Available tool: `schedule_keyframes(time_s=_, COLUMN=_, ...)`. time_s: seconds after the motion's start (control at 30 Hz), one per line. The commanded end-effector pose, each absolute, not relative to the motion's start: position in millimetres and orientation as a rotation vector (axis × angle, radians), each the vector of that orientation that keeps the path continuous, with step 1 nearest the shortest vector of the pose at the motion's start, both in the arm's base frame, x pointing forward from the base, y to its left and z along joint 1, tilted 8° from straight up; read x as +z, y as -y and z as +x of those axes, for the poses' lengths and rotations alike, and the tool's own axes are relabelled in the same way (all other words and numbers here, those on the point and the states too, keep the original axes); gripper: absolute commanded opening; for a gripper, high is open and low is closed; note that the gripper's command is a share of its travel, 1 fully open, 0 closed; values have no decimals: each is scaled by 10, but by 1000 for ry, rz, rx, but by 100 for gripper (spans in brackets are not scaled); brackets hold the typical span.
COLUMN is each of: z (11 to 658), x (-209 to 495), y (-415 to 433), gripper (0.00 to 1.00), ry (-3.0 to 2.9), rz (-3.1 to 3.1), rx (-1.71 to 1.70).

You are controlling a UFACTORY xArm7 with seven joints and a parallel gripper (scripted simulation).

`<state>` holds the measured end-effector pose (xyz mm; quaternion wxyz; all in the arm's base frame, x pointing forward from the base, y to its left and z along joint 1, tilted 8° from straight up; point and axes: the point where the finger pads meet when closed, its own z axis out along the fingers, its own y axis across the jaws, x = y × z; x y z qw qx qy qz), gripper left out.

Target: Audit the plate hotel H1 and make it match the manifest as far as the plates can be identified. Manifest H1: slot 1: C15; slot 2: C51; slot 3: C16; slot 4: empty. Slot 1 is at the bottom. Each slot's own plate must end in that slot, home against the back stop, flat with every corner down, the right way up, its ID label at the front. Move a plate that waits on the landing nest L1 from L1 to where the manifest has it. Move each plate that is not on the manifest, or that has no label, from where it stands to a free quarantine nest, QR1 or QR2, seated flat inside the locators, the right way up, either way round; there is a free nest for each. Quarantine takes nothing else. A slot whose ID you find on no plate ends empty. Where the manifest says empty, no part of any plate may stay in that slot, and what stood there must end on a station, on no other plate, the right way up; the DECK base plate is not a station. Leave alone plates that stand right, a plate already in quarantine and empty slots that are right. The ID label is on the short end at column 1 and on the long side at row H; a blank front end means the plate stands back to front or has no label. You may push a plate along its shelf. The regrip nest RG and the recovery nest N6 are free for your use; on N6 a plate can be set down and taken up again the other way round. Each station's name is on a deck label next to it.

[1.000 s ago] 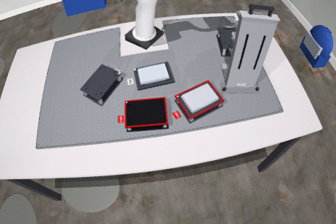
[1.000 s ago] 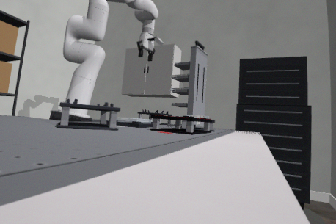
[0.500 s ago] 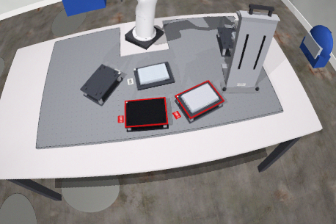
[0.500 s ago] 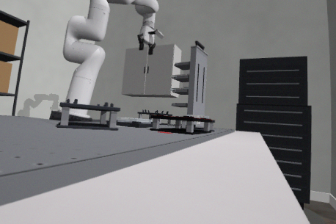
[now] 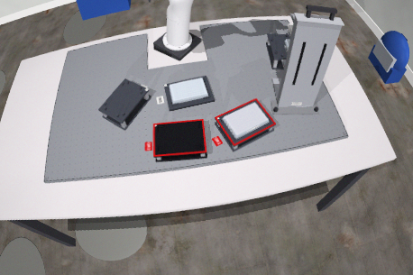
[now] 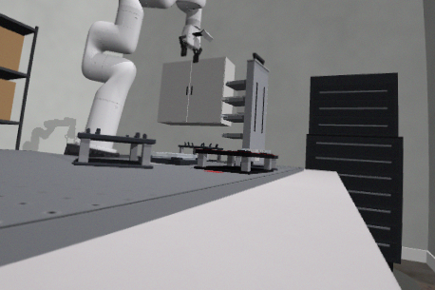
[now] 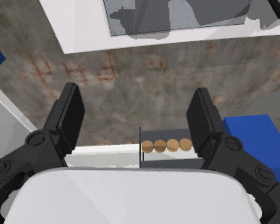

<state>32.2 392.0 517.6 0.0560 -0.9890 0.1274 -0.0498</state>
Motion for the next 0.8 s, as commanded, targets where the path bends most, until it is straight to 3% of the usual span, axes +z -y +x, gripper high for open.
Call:
schedule_keyframes(time_s=0.0, z=317, x=5235, y=-3918, gripper=100, ry=-387, rz=-3001, rx=-151)
schedule_keyframes(time_s=0.77, z=1064, x=5272, y=-3419, gripper=100, ry=-1247, rz=-2732, rx=-94)
